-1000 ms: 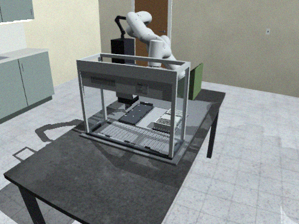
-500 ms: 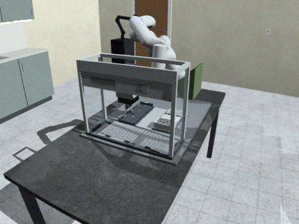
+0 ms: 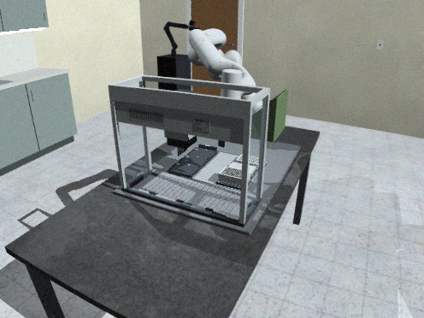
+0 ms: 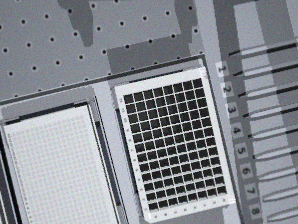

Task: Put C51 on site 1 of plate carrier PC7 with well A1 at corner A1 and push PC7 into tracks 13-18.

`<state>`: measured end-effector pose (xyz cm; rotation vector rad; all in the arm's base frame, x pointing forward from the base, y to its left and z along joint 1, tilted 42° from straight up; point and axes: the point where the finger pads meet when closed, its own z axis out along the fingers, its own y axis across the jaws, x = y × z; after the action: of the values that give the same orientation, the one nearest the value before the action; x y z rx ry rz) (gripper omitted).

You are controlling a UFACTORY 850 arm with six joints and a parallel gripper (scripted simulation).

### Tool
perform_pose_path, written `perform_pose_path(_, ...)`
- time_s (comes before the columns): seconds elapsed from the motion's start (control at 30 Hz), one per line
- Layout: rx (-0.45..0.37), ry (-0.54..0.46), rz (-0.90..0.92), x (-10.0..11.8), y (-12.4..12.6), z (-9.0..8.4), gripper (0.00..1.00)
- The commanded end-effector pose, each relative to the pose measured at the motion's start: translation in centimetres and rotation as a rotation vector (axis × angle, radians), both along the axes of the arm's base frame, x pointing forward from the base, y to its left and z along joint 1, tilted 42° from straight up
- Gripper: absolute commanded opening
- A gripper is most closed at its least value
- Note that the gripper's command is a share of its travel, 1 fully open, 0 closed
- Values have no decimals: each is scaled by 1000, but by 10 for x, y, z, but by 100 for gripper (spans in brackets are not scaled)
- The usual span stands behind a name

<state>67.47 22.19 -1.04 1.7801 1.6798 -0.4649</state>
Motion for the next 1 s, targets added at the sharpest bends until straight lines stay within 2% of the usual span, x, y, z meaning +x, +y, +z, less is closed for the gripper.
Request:
perform_pose_path(0.0, -12, 73, 44, 2, 5, -13, 100)
perform_pose_path(0.13, -17, 133, 89, 3, 10, -30, 100)
perform_pose_path(0.2, -17, 133, 89, 3, 10, -30, 100)
perform_pose_path(0.3, -21, 190, 133, 2, 13, -44, 100)
perform_pose_path(0.97, -21, 190, 133, 3, 10, -47, 100)
